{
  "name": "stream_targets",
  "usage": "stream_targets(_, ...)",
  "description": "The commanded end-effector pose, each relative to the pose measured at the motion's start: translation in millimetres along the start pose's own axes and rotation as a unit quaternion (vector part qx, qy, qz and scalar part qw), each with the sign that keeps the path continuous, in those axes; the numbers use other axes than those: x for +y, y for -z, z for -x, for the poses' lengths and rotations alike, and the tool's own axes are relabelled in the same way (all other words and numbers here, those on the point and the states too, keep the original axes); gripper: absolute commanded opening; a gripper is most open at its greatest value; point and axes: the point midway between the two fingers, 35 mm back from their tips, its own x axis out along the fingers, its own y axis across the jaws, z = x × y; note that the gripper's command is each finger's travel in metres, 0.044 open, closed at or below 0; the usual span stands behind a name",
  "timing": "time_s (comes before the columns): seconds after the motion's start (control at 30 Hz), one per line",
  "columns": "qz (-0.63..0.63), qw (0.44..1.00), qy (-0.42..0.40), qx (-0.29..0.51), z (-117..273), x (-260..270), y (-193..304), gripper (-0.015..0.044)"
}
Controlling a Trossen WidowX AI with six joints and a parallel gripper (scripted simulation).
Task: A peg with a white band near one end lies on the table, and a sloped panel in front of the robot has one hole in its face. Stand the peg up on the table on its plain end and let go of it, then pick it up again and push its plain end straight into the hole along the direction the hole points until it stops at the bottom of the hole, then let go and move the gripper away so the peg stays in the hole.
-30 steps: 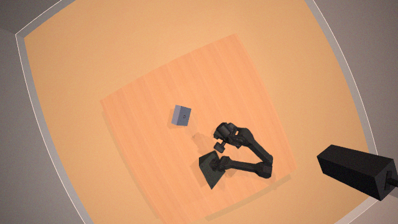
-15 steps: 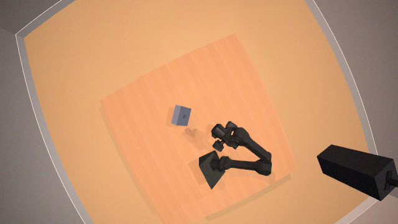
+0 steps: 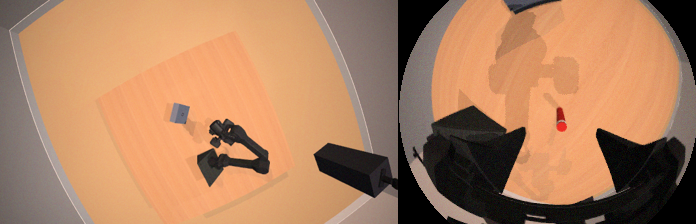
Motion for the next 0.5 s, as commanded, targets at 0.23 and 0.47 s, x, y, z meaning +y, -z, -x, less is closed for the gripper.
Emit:
stream_targets(0.23,0.001,1.0,0.002,-0.002,-18.0,-1.0,-0.3,0.044)
stream_targets(0.47,0.0,1.0,0.002,-0.002,-29.3,-1.2,-0.4,0.044)
